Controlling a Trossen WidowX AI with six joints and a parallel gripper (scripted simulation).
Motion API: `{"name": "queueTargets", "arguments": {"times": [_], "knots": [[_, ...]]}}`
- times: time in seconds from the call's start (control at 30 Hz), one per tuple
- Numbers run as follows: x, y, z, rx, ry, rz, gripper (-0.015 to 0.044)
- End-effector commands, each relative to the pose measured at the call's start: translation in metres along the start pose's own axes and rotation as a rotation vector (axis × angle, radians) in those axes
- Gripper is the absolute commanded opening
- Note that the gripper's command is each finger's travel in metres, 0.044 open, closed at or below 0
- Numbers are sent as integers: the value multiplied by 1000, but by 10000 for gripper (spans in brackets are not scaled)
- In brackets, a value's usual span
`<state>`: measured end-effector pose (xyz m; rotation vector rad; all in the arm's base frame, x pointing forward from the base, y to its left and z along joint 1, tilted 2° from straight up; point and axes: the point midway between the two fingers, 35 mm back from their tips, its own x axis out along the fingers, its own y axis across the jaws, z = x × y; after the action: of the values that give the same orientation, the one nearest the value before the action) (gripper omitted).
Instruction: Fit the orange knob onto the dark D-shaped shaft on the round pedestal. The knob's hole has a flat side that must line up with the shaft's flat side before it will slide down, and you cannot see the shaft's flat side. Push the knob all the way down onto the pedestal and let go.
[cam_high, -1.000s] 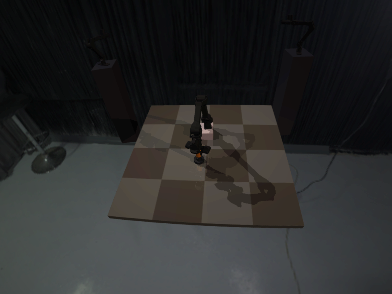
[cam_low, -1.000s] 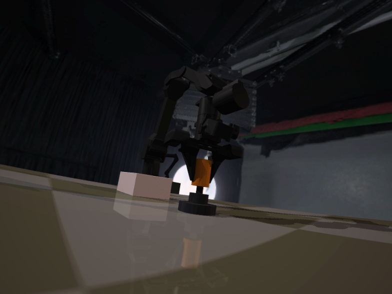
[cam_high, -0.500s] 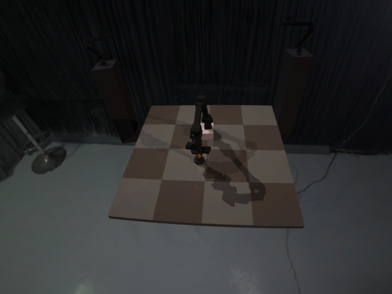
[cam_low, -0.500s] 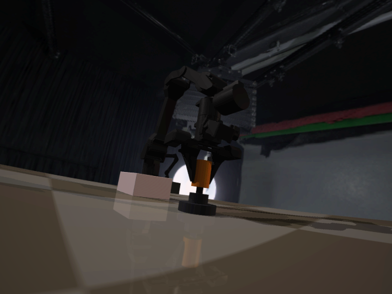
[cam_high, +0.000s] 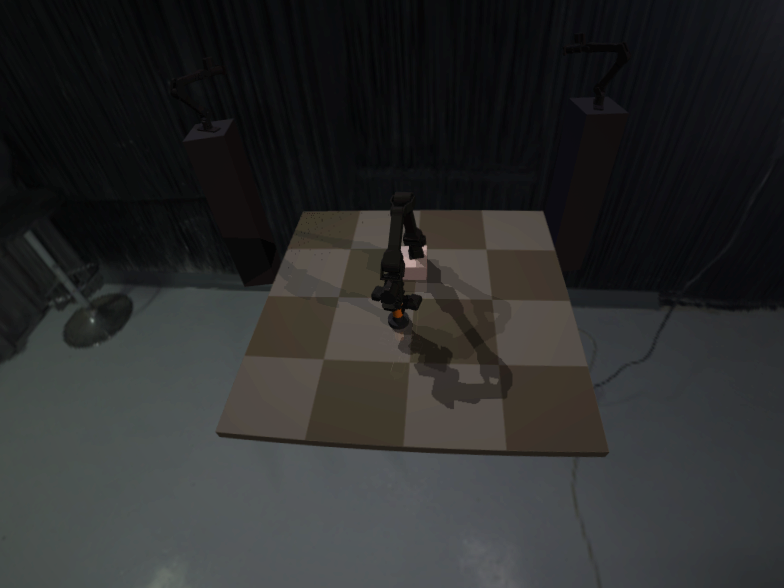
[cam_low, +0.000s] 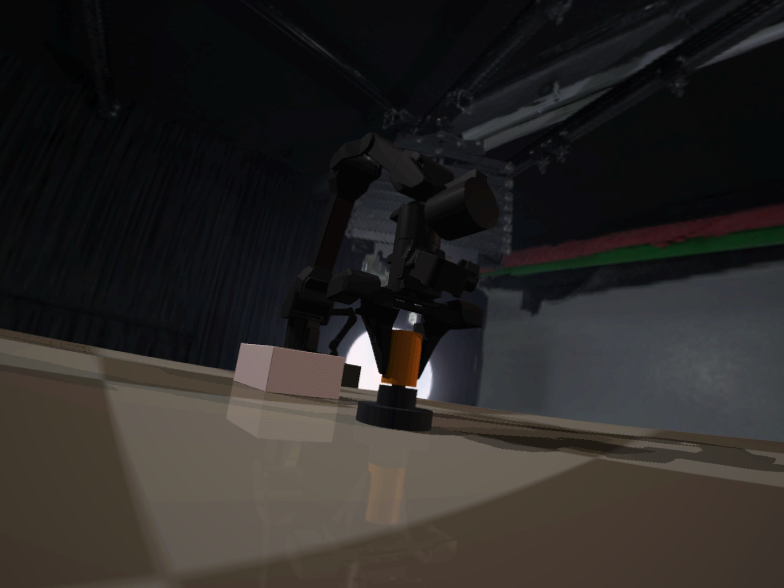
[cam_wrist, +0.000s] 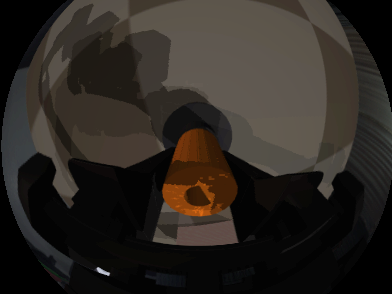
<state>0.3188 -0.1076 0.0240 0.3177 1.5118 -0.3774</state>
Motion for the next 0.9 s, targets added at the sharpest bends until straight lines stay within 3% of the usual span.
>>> {"name": "queueTargets", "arguments": {"times": [0.0,0.23,0.77,0.87], "knots": [[2,0,1,-1,-4,-1,0],[1,0,0,0,0,0,0],[1,0,0,0,0,0,420],[1,0,0,0,0,0,440]]}}
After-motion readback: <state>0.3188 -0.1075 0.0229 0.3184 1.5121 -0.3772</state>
